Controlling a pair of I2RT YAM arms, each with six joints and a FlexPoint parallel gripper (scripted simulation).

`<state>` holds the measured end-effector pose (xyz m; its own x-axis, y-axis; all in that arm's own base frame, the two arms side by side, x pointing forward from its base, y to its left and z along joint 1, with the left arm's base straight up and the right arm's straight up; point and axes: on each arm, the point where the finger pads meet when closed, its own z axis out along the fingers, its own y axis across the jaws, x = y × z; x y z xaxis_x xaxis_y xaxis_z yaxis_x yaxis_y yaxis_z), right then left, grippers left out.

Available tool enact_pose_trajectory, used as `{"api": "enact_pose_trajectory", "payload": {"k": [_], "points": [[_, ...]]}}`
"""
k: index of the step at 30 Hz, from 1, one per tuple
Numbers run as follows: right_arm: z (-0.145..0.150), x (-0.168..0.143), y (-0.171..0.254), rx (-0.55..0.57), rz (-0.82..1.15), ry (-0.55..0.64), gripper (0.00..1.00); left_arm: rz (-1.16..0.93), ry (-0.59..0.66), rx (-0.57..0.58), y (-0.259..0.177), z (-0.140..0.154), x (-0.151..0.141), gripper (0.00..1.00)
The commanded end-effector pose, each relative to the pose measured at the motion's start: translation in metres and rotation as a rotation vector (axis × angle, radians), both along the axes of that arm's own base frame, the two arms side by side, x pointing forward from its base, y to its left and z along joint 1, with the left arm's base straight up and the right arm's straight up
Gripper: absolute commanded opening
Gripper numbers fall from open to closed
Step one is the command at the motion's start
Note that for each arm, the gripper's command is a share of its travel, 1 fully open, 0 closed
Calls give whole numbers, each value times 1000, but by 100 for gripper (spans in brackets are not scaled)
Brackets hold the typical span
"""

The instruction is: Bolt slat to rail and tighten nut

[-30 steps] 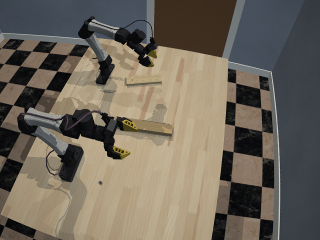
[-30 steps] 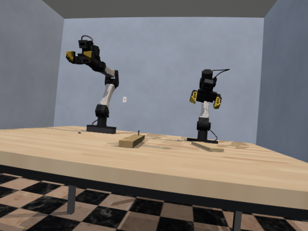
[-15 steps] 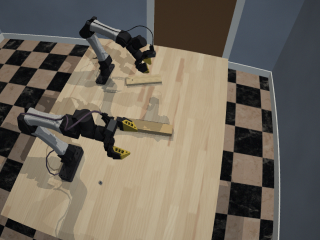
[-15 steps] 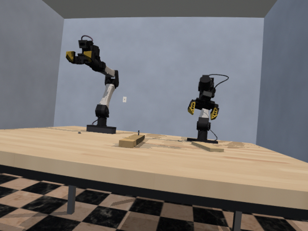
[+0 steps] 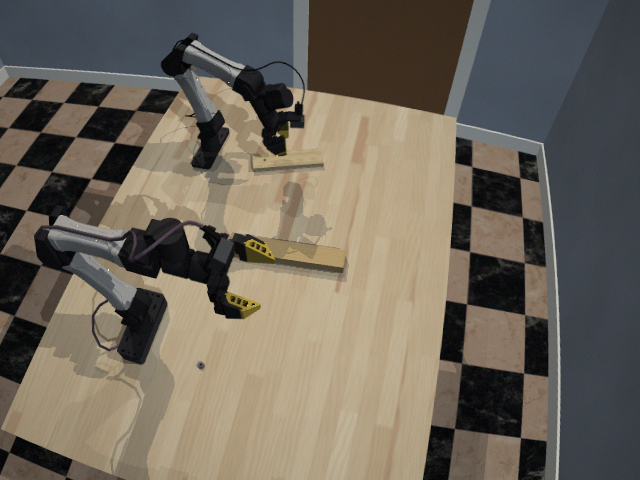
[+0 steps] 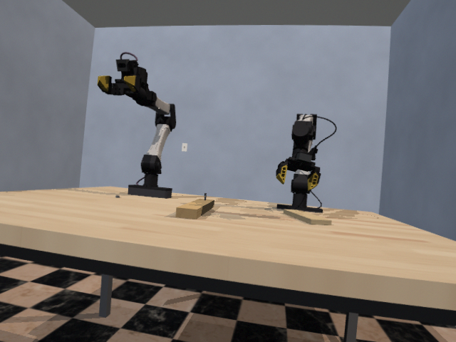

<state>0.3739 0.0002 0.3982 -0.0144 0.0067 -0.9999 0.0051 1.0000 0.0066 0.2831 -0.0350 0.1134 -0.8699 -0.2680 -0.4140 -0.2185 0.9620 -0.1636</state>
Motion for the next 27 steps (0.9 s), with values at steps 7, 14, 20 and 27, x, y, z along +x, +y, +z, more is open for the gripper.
{"api": "enact_pose_trajectory", "payload": {"k": [7,14,20,27], "points": [[7,1,0,-7,5,-22,100,35,206,-8,-3,-33,-41,100],[7,1,0,-7,5,-22,100,64,326,2,-2,-47,-68,100],[7,1,0,-7,5,-22,100,95,448,19,-1,-58,-96,100],[7,1,0,-7,5,-22,100,106,490,27,0,-60,-105,100]]}}
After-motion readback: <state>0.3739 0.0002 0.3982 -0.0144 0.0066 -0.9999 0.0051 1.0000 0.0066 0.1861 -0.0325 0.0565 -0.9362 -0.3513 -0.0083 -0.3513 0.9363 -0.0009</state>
